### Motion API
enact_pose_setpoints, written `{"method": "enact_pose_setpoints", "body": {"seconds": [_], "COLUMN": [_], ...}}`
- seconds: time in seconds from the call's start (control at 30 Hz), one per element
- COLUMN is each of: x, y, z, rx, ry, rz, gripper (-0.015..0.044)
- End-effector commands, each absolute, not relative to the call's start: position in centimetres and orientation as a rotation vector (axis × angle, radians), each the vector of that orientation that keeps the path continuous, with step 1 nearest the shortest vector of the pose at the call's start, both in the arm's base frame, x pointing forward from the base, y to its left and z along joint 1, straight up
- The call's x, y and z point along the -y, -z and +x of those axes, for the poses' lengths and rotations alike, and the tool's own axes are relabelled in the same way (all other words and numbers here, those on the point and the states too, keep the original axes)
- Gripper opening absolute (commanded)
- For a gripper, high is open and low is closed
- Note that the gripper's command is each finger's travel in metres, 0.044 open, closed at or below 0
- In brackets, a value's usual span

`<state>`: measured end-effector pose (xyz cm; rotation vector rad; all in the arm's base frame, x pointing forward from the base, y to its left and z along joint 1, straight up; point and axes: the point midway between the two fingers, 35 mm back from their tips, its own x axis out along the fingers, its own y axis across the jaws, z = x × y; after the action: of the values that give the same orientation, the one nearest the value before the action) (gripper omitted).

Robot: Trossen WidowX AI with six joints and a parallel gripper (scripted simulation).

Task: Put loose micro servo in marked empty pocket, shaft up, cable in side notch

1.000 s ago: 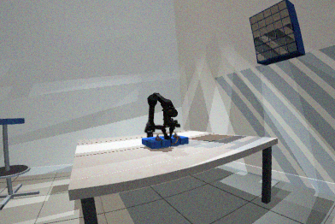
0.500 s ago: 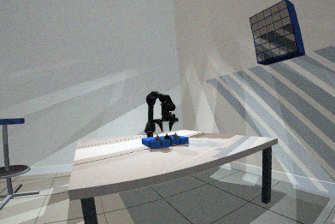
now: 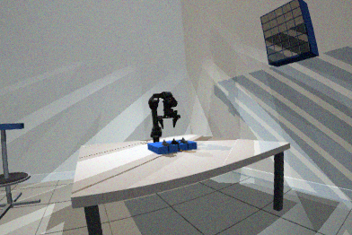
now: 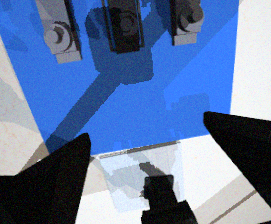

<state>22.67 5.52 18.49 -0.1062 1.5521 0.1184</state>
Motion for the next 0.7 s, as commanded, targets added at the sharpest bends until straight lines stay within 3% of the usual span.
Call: {"method": "enact_pose_setpoints", "body": {"seconds": [0.0,0.67], "x": [-5.6,-5.6], "y": [-20.4,-22.5], "z": [22.9,23.0], "rx": [-1.522,-1.496], "ry": [-0.119,-0.122], "rz": [-0.097,-0.093], "gripper": [0.044,0.044]}}
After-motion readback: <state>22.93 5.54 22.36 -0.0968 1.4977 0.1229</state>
